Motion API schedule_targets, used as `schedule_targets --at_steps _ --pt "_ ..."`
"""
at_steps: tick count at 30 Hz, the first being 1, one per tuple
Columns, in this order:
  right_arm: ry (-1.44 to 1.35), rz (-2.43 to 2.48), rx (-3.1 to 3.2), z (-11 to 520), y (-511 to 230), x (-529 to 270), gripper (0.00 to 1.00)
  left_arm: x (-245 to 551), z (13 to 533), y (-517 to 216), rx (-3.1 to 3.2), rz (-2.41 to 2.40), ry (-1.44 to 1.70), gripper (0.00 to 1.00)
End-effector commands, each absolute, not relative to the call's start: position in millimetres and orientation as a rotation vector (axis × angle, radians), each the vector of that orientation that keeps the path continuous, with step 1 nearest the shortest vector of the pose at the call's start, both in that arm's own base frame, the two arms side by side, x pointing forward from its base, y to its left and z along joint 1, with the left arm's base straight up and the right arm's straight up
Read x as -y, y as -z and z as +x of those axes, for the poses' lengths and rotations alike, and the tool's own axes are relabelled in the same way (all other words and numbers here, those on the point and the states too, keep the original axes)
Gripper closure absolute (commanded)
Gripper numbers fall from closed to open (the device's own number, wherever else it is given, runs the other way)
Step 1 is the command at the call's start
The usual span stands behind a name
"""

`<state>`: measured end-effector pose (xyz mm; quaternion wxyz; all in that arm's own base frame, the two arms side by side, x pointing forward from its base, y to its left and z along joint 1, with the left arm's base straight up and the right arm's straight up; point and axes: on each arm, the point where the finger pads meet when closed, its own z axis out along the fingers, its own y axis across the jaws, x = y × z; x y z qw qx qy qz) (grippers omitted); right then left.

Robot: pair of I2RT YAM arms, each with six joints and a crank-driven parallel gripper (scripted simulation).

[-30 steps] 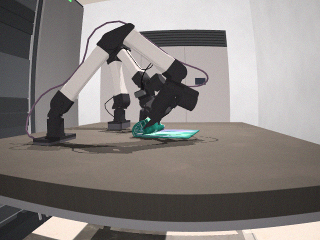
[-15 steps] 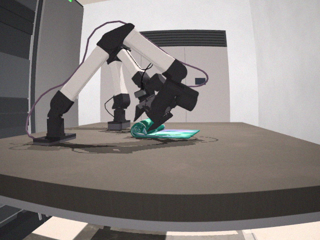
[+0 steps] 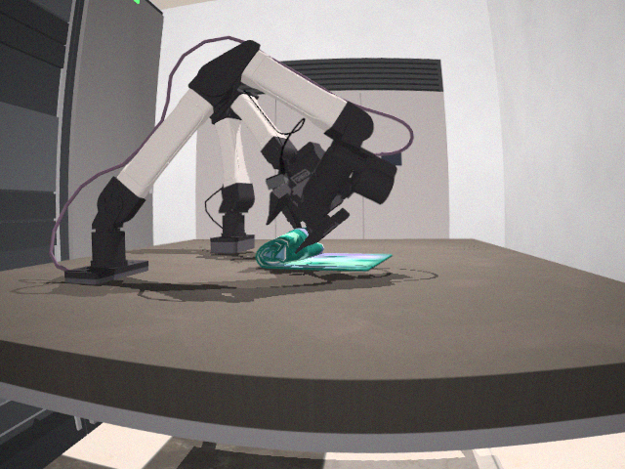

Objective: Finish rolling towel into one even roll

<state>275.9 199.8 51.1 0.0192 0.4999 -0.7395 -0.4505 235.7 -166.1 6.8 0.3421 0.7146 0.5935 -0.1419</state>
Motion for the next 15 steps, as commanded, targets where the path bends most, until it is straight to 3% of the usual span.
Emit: schedule_targets --at_steps 1,15 --pt "1.389 1.528 2.272 284 -59 -180 0.15 163 231 -3 -1.621 1.868 0.454 0.79" --pt "1.352 1.597 2.316 294 -74 -168 0.13 163 231 -7 -1.843 1.896 0.758 0.79"
